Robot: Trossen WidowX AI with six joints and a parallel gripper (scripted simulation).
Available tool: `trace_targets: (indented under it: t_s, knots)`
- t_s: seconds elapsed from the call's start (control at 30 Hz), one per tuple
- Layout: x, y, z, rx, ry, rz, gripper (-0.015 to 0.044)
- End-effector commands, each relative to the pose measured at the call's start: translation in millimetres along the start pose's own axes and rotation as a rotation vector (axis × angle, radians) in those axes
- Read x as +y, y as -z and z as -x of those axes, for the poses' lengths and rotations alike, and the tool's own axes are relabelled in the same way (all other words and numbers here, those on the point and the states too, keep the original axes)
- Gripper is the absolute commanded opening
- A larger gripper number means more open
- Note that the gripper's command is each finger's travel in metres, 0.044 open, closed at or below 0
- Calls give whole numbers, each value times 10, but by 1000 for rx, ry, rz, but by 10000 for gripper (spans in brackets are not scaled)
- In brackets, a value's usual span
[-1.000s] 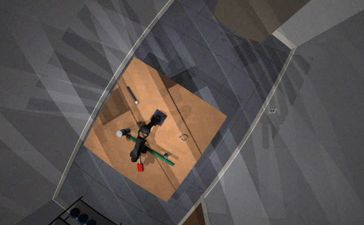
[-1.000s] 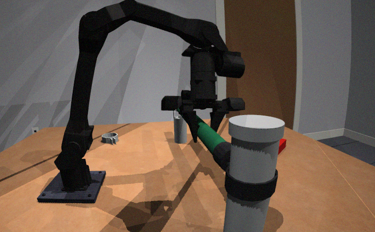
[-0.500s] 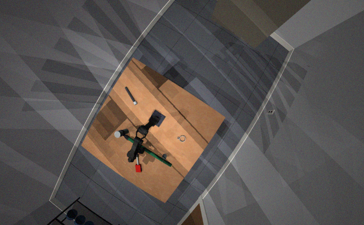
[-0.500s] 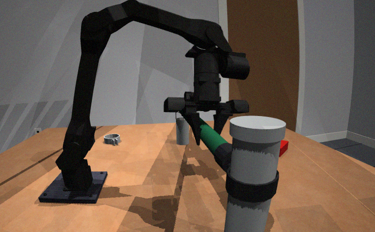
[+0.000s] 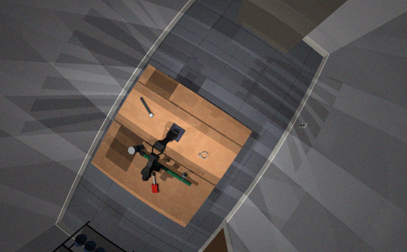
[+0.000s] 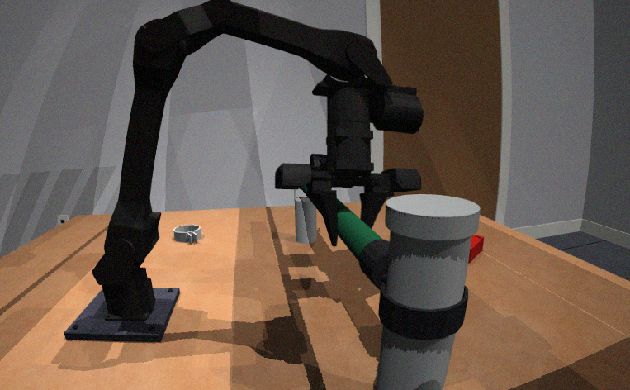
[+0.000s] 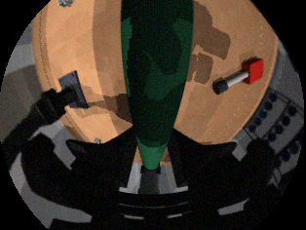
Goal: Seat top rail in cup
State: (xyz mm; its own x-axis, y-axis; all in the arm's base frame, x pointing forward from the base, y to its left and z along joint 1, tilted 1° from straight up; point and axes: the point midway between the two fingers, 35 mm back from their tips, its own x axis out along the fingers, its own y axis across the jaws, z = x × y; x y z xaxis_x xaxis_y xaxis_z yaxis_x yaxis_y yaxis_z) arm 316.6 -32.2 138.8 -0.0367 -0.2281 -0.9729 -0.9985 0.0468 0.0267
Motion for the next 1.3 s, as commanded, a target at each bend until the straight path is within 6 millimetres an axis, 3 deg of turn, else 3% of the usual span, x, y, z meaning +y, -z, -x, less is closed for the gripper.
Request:
trace_targets:
  t_s: [0.0,0.57,0.9,1.1,1.27]
  knots:
    - [-4,71,39,9,14,-5,0]
    - [0,57,-5,0,-1,0,0]
    - [0,54,1,0,-1,0,263]
    - [-1,-36,154,-2,-2,0,420]
    - [14,-148,345,-3,-2,1,440]
